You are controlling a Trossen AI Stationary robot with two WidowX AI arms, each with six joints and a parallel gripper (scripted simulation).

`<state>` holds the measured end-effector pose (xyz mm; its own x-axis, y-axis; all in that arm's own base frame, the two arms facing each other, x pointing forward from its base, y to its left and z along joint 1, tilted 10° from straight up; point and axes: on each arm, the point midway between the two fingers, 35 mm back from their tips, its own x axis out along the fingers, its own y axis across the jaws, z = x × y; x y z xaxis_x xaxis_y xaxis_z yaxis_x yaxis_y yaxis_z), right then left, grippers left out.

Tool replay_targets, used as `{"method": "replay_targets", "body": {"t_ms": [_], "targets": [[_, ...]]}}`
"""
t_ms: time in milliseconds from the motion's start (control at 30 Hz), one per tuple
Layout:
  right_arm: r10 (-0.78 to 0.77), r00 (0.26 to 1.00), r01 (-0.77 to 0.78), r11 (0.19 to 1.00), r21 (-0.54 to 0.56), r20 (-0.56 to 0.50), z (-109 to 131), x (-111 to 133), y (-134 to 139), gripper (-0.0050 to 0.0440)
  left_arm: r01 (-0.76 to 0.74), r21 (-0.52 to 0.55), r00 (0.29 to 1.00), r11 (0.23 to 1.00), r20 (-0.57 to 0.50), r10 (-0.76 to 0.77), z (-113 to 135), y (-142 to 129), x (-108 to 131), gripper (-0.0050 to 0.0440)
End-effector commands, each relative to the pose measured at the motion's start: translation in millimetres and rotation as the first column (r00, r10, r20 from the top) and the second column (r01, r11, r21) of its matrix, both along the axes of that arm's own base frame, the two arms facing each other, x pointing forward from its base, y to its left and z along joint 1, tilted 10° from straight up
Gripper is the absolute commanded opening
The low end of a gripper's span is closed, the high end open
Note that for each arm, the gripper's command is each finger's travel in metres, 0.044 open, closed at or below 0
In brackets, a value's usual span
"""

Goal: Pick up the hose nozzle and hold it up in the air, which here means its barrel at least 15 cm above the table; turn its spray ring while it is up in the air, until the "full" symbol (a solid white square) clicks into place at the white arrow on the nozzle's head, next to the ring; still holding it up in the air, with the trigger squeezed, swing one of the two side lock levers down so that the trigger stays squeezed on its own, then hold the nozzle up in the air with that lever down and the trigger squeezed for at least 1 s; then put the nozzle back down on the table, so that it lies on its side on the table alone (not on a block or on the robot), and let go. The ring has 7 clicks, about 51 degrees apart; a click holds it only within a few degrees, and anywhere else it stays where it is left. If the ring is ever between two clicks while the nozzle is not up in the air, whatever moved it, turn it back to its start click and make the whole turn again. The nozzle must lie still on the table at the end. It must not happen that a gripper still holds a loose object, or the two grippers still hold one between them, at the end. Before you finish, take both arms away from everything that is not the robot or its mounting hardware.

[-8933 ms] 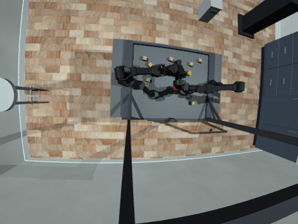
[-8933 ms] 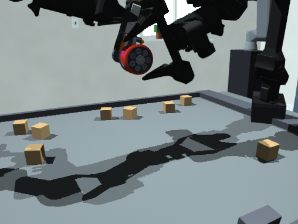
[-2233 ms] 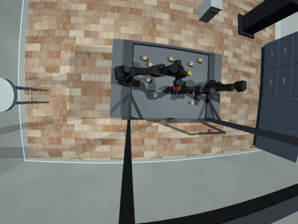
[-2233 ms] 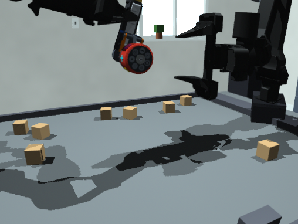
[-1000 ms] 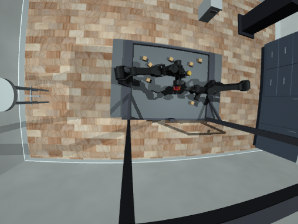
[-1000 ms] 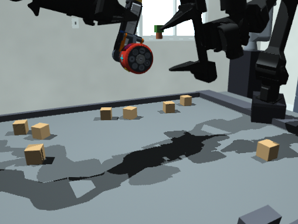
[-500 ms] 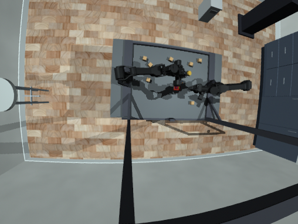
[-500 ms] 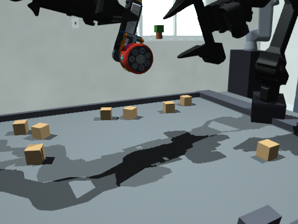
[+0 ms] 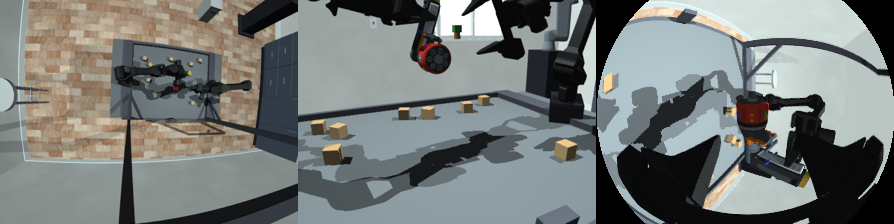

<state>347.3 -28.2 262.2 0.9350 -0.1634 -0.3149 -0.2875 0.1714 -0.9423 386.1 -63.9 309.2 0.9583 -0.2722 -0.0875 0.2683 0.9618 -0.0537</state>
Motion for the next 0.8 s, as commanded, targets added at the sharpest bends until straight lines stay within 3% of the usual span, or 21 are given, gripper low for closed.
{"method": "replay_targets", "body": {"t_ms": [0,767], "targets": [[0.003,1.0,-0.003,1.0,-0.001,0.022,7,7,-1,0.0408,-0.001,-0.008,0.999,1.0,0.047,0.002,18,1,-2,0.0173],[0.004,1.0,-0.004,1.0,-0.002,0.013,-4,33,-5,0.0408,-0.001,-0.008,0.999,1.0,0.047,0.002,18,1,-2,0.0173]]}}
